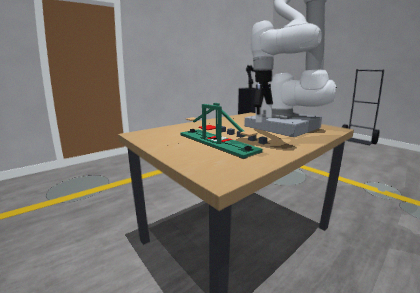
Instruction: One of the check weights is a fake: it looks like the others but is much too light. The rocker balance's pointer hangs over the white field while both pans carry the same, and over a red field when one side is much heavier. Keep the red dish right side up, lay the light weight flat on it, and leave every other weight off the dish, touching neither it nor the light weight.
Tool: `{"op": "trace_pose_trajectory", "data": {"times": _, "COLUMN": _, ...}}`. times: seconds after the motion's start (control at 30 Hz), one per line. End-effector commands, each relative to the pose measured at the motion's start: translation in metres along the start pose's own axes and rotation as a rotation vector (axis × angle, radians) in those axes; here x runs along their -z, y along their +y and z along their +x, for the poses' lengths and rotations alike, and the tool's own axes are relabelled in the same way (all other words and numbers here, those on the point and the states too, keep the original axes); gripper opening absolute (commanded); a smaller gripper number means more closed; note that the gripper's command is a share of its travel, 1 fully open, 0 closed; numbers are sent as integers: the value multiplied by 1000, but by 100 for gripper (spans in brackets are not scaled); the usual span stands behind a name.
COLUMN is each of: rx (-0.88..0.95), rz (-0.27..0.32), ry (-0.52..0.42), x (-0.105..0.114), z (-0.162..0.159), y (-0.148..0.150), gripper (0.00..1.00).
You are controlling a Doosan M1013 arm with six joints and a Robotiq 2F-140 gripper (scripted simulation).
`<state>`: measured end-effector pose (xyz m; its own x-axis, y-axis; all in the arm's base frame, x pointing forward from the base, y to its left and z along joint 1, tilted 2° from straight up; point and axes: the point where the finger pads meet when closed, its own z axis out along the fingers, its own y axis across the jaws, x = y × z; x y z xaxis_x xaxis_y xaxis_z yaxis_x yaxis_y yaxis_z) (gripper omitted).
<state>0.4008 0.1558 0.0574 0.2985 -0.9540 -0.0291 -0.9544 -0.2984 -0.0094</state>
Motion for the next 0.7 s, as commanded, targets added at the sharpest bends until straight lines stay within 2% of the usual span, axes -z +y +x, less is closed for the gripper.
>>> {"op": "trace_pose_trajectory", "data": {"times": 0.0, "rx": -275, "rz": 2, "ry": 47, "x": -2, "z": 0, "y": 0, "gripper": 100}}
{"op": "trace_pose_trajectory", "data": {"times": 0.03, "rx": -329, "rz": 2, "ry": 55, "x": -2, "z": 0, "y": 0, "gripper": 100}}
{"op": "trace_pose_trajectory", "data": {"times": 0.07, "rx": -383, "rz": 3, "ry": 65, "x": -2, "z": 0, "y": 0, "gripper": 35}}
{"op": "trace_pose_trajectory", "data": {"times": 0.67, "rx": -390, "rz": 3, "ry": 67, "x": -2, "z": 0, "y": 0, "gripper": 35}}
